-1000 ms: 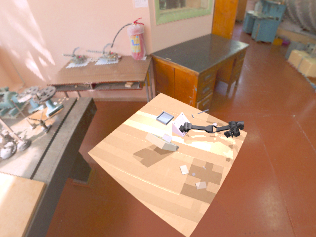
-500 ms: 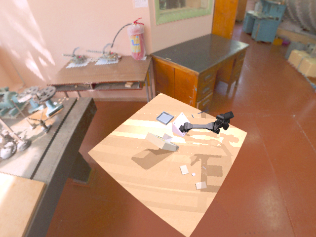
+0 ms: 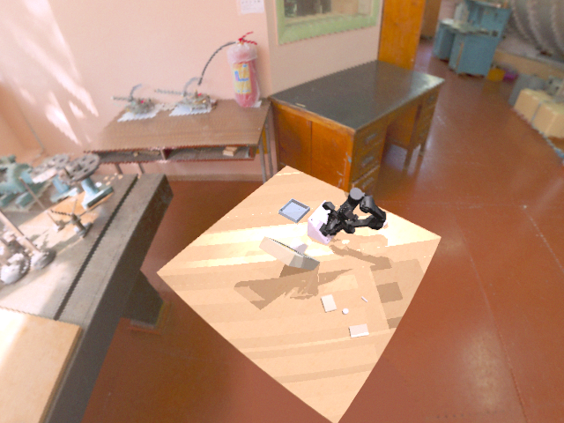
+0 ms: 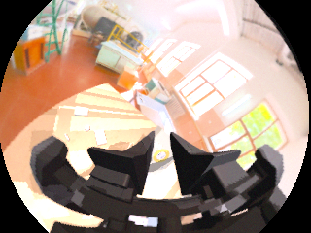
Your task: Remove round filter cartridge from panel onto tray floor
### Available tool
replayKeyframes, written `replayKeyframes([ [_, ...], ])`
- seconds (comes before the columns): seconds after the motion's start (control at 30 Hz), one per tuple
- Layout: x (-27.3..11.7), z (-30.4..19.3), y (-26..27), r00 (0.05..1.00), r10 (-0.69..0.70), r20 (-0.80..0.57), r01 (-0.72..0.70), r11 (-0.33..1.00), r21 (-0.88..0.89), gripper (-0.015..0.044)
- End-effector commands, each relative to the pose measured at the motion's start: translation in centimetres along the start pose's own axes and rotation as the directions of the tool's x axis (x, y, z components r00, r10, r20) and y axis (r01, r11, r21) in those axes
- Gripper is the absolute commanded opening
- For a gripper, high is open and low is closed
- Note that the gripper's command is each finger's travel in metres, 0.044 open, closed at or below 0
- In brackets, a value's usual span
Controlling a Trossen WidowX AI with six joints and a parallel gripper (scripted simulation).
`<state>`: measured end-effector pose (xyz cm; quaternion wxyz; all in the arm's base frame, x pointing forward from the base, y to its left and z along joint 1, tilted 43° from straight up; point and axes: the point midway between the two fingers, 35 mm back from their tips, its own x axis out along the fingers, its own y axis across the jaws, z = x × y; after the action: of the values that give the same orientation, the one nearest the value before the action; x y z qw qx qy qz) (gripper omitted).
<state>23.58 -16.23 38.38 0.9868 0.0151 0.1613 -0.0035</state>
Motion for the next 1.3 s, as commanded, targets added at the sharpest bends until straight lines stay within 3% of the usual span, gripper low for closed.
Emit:
replayKeyframes([
  [0.0, 3.4, -5.5, -2.9, 0.994, 0.08, -0.074, -0.058, 0.962, 0.268, 0.0109],
  [0.3, 8.2, -18.4, -5.0, 0.952, 0.269, -0.147, -0.06, 0.634, 0.771, 0.0109],
  [1.27, 10.8, -19.4, -4.4, 0.949, 0.276, -0.153, -0.053, 0.618, 0.785, 0.0109],
])
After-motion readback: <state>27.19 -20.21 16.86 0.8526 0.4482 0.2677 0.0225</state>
